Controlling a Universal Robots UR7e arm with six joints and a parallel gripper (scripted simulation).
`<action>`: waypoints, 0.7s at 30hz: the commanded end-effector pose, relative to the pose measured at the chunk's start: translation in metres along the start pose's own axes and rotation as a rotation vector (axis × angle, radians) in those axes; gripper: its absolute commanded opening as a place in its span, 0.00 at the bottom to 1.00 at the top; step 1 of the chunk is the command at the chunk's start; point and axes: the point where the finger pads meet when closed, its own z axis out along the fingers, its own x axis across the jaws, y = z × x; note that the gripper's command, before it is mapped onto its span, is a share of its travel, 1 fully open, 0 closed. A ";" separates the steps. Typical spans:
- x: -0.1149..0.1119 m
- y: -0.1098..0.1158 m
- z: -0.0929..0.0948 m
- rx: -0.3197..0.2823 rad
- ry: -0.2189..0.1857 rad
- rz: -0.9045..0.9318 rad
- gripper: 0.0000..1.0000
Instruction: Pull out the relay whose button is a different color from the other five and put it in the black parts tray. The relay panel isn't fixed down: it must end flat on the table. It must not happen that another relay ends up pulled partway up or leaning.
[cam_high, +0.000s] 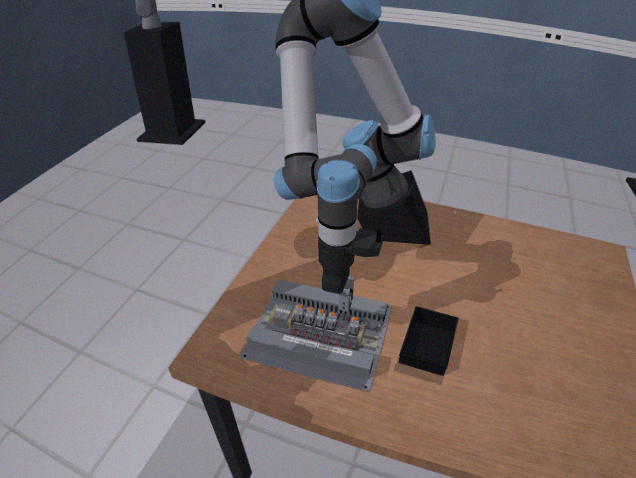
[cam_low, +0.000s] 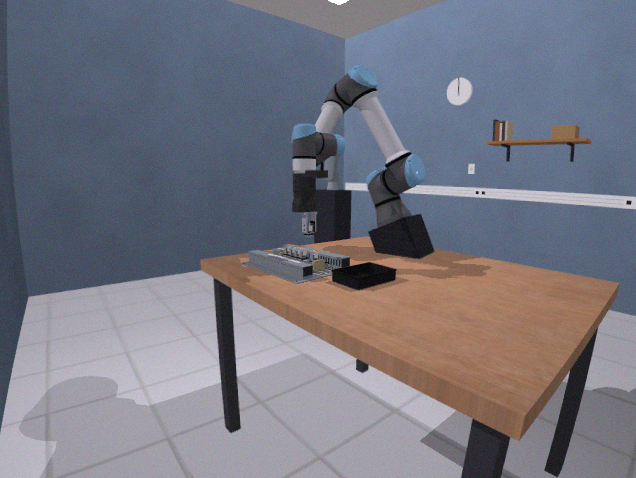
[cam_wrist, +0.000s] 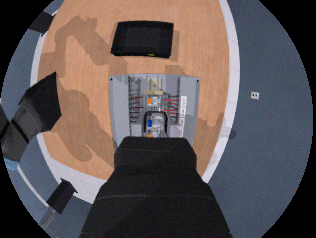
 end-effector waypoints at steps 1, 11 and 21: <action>-0.001 -0.015 -0.001 -0.001 0.003 -0.001 0.00; -0.008 -0.049 -0.001 -0.001 0.003 -0.001 0.00; -0.019 -0.100 -0.001 -0.001 0.003 -0.001 0.00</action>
